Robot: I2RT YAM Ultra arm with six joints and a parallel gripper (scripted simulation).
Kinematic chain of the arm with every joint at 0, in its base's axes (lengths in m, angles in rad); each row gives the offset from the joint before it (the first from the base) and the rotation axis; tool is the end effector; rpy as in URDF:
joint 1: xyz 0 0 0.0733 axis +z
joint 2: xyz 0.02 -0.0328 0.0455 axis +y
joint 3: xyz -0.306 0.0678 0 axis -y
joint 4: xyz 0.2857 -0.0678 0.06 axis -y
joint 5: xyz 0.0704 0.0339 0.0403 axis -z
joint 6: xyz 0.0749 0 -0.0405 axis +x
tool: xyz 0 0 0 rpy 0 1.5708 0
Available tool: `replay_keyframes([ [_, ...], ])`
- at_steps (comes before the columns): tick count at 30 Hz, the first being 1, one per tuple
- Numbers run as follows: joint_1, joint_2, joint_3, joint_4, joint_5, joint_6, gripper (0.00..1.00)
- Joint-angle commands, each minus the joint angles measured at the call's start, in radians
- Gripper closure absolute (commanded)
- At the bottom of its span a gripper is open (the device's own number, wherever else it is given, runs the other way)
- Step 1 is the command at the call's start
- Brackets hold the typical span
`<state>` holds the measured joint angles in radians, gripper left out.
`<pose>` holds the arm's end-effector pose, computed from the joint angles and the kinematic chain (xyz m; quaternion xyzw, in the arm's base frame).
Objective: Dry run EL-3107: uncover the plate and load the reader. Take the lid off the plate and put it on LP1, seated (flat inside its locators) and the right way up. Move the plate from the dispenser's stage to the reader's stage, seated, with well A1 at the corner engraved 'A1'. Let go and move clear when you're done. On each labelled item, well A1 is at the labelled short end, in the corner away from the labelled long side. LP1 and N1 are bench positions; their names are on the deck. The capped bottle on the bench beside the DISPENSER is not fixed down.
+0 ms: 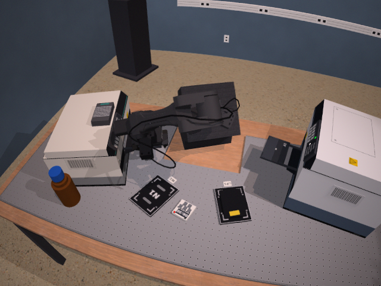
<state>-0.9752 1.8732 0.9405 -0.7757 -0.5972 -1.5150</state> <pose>0.2103 -0.2333 0.0861 -0.2347 0.9244 0.1562 0.2570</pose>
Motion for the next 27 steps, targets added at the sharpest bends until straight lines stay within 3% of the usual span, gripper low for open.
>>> replay_keyframes([
  [1, -0.064, 0.031, 0.034, -0.022, -0.028, -0.086, 0.00],
  [16, -0.314, 0.189, 0.039, -0.029, -0.152, -0.340, 0.00],
  [27, -0.491, 0.319, 0.074, -0.069, -0.184, -0.541, 0.00],
])
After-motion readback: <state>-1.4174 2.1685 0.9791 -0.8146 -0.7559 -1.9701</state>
